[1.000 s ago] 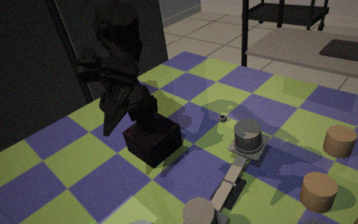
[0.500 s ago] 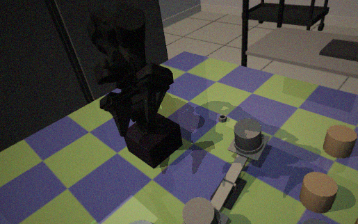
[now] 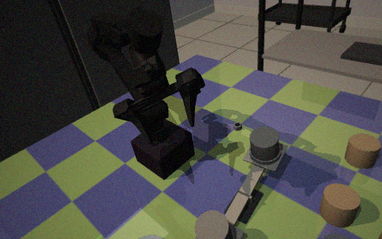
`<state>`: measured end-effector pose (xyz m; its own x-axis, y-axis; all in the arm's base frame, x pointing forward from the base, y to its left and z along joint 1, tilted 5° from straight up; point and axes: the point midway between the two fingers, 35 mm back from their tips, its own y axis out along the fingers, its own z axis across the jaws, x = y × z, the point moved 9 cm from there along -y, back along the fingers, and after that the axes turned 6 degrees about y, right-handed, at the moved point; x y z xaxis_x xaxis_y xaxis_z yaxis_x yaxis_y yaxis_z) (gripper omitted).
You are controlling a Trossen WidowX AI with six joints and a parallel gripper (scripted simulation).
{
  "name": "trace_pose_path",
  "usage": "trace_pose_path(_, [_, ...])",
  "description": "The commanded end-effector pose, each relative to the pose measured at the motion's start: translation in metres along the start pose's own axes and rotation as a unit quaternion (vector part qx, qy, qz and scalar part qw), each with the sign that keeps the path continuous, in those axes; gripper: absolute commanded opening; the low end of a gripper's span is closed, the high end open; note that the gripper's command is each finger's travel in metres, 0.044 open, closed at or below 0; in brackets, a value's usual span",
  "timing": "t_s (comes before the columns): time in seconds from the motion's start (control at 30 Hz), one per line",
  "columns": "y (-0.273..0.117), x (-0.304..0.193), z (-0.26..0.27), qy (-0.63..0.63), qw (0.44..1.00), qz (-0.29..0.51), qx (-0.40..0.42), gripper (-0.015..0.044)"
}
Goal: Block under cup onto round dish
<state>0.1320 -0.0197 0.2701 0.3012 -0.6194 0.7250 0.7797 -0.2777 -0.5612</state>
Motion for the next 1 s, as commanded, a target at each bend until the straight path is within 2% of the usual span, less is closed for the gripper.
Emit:
trace_pose_path(0.0, [-0.002, -0.007, 0.001, -0.054, 0.998, 0.022, 0.022, 0.044])
trace_pose_path(0.4, [-0.006, -0.027, 0.006, -0.231, 0.965, 0.083, 0.098, 0.044])
trace_pose_path(0.8, [-0.012, -0.046, 0.01, -0.393, 0.892, 0.121, 0.188, 0.044])
trace_pose_path(0.97, [-0.013, -0.049, 0.01, -0.411, 0.881, 0.124, 0.2, 0.044])
